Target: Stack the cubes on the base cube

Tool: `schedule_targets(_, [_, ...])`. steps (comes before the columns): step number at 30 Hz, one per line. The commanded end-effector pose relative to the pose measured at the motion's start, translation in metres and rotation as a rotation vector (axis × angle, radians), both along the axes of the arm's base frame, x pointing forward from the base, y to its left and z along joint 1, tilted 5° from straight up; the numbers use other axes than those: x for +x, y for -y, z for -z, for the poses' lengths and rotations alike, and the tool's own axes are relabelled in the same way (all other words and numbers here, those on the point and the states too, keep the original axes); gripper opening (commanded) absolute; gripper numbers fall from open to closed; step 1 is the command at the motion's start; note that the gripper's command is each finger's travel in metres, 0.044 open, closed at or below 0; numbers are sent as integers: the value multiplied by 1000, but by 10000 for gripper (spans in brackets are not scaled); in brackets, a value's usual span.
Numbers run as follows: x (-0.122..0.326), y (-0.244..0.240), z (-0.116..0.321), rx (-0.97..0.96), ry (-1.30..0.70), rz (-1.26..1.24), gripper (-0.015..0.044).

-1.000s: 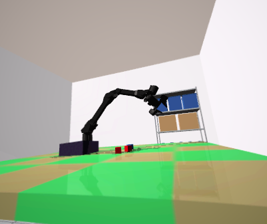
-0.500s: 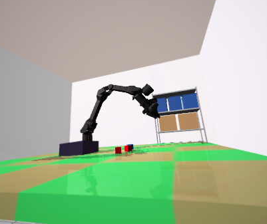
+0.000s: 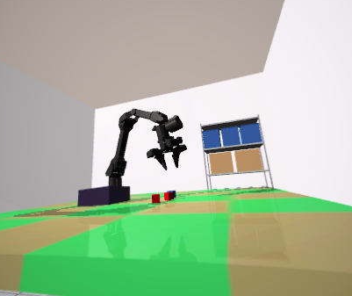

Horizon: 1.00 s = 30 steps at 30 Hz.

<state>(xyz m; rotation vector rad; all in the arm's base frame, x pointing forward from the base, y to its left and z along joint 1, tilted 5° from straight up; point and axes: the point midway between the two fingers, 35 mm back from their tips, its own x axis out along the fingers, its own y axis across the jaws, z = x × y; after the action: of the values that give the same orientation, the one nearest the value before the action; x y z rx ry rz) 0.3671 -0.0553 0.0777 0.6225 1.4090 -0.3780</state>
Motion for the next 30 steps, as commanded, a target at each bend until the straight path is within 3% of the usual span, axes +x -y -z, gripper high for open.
schedule_targets(1, [-45, 26, 7, -33, -154, 287, 265])
schedule_targets(11, [-62, 34, 10, -49, -210, 394, 265])
schedule_targets(18, [-64, 32, 69, -49, -210, 394, 265])
schedule_targets(30, [-65, 31, 87, -49, -210, 394, 265])
